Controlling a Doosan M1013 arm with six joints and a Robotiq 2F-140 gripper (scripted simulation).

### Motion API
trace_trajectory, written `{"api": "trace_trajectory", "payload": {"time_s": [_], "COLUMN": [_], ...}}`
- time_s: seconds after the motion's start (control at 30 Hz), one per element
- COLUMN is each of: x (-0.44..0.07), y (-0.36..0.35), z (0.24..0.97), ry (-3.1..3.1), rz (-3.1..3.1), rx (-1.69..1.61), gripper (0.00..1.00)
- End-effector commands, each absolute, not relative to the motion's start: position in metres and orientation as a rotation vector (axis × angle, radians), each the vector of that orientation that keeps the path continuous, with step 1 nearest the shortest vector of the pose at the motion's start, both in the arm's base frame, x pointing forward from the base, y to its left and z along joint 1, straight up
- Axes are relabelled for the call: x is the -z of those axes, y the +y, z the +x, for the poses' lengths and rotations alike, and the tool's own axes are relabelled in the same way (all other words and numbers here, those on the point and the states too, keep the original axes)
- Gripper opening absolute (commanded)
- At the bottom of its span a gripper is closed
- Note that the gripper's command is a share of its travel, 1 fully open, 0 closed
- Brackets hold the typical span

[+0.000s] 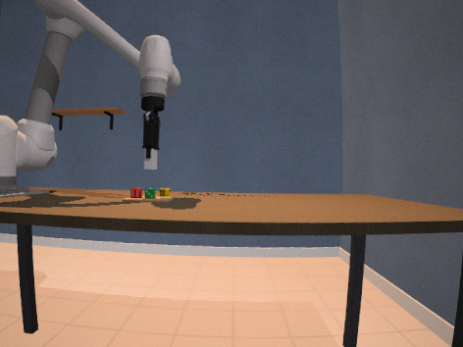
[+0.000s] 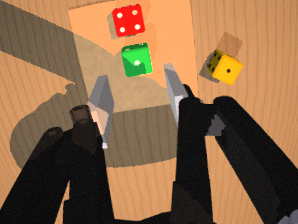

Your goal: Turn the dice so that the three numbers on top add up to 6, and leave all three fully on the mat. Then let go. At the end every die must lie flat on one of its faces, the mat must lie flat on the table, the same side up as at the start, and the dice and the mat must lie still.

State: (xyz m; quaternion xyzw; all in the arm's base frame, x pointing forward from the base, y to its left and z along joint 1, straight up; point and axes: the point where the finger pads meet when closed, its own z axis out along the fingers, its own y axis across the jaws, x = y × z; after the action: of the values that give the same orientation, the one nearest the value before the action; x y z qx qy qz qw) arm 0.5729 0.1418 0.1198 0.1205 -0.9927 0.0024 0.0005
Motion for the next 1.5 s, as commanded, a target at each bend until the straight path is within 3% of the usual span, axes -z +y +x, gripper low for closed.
{"api": "trace_trajectory", "payload": {"time_s": [0.0, 0.77, 1.47], "x": [-0.121, -0.120, -0.115], "y": [0.142, 0.148, 0.234], "z": [0.573, 0.574, 0.576], "ry": [-3.118, -3.106, -2.684], "rz": [0.379, 0.466, 1.627], "rx": [-0.007, -0.007, -0.007], "gripper": [1.00, 1.00, 1.00]}}
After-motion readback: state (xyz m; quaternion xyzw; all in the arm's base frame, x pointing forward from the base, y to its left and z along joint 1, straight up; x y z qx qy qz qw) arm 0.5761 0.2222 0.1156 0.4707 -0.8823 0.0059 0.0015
